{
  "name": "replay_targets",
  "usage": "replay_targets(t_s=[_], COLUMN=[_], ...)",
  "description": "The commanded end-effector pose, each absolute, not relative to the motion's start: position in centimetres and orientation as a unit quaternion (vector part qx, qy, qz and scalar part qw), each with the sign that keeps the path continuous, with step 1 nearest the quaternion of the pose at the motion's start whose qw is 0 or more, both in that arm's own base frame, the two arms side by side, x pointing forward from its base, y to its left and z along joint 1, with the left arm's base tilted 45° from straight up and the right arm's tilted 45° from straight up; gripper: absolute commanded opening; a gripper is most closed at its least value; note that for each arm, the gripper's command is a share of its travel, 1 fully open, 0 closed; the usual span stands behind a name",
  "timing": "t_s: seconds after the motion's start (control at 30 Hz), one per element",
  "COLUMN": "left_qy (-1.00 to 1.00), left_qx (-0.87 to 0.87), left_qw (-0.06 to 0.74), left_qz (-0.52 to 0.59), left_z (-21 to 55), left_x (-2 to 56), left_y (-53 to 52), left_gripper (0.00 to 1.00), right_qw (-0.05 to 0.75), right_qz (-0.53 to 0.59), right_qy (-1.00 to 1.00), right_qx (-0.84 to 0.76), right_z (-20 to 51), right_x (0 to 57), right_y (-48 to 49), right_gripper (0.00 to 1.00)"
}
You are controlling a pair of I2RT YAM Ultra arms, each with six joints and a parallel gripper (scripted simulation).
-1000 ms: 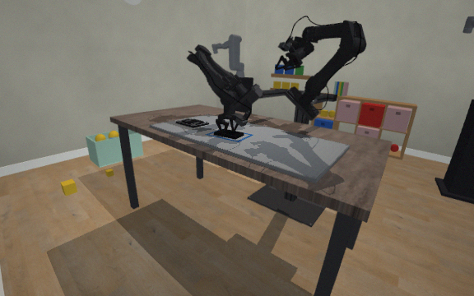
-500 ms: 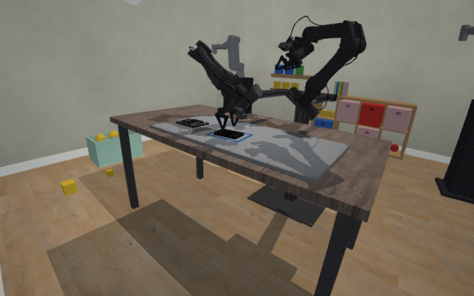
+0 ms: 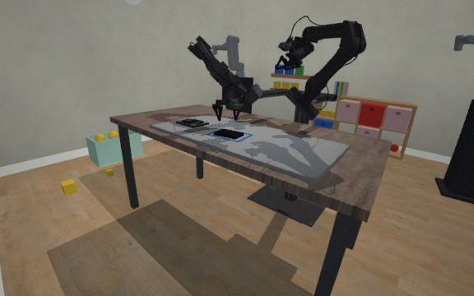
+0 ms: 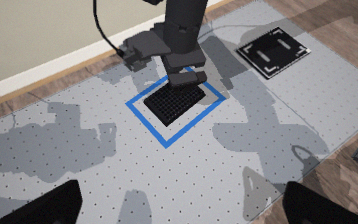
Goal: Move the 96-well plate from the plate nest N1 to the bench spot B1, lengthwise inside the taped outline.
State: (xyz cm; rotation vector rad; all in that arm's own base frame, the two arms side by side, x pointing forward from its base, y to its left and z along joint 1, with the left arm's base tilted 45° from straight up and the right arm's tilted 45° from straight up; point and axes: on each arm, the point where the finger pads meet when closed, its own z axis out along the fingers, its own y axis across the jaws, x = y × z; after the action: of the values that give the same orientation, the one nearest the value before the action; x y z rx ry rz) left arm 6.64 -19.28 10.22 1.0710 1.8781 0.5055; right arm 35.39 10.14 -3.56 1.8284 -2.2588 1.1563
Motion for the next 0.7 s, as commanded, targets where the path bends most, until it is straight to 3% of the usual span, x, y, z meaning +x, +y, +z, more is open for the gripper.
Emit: replay_targets(t_s=[0.0, 0.47, 0.67], left_qy=[0.753, 0.753, 0.753], left_qx=[0.435, 0.435, 0.435], left_qw=[0.452, 0.452, 0.452], left_qz=[0.198, 0.198, 0.198], left_z=[10.8, 10.8, 10.8], left_x=[6.1, 6.1, 6.1], left_y=[-20.2, -20.2, -20.2], left_gripper=[1.0, 1.0, 1.0], right_qw=[-0.112, -0.285, -0.315], right_qz=[0.364, 0.329, 0.319], right_qy=[-0.783, -0.854, -0.858], right_qx=[0.493, 0.286, 0.251], right_z=[-2.3, -0.7, -0.6], right_x=[34.7, 31.1, 29.7], right_y=[11.9, 11.7, 11.6], right_gripper=[1.0, 1.0, 1.0])
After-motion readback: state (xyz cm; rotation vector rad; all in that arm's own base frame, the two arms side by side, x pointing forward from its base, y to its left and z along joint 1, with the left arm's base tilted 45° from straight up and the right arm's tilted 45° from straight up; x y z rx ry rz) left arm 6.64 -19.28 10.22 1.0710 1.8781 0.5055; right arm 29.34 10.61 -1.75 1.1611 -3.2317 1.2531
